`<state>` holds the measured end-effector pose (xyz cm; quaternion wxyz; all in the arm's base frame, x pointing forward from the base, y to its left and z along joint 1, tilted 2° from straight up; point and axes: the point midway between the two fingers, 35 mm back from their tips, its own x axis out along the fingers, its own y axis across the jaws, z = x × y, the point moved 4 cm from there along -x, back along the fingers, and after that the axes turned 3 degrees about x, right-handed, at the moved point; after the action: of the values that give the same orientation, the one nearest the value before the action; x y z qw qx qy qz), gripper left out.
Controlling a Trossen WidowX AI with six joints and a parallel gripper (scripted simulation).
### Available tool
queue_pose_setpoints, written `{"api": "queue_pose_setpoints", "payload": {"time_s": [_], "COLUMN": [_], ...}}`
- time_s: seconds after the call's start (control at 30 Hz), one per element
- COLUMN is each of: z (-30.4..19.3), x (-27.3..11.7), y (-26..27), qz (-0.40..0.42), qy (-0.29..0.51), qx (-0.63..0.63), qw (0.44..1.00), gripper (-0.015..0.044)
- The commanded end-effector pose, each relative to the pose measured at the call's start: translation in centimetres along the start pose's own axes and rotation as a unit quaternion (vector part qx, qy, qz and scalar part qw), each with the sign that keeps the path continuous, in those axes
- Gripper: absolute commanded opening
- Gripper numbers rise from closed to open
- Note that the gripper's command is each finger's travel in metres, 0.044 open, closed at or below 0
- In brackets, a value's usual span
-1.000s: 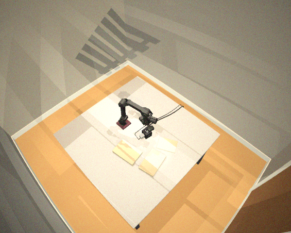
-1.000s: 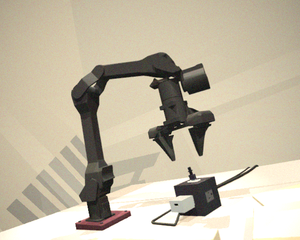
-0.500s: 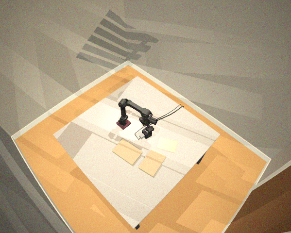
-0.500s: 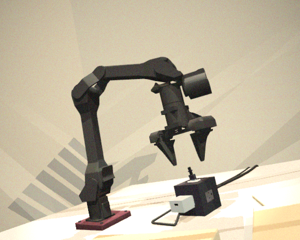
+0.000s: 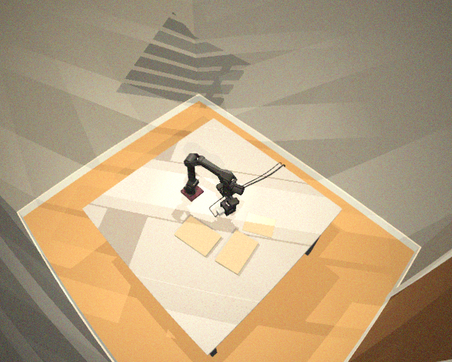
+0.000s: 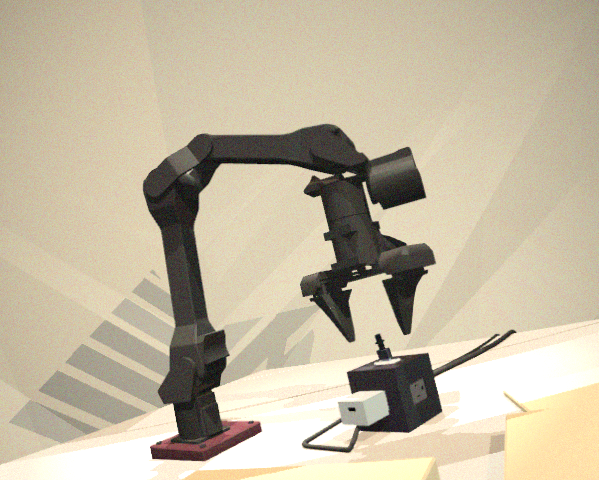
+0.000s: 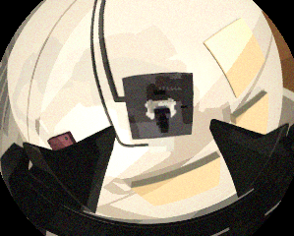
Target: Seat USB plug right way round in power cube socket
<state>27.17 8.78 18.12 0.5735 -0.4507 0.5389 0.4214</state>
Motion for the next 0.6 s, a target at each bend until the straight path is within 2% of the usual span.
{"api": "queue_pose_setpoints", "payload": {"time_s": [0.0,0.53,0.57], "z": [0.01,0.00,0.00], "x": [0.24,0.05,0.05], "y": [0.04,0.01,0.01], "qz": [0.002,0.000,0.000], "qy": [-0.001,0.000,0.000], "qx": [-0.003,0.000,0.000], "qw": [1.000,1.000,1.000], "gripper": [0.0440,0.0020,0.0013]}}
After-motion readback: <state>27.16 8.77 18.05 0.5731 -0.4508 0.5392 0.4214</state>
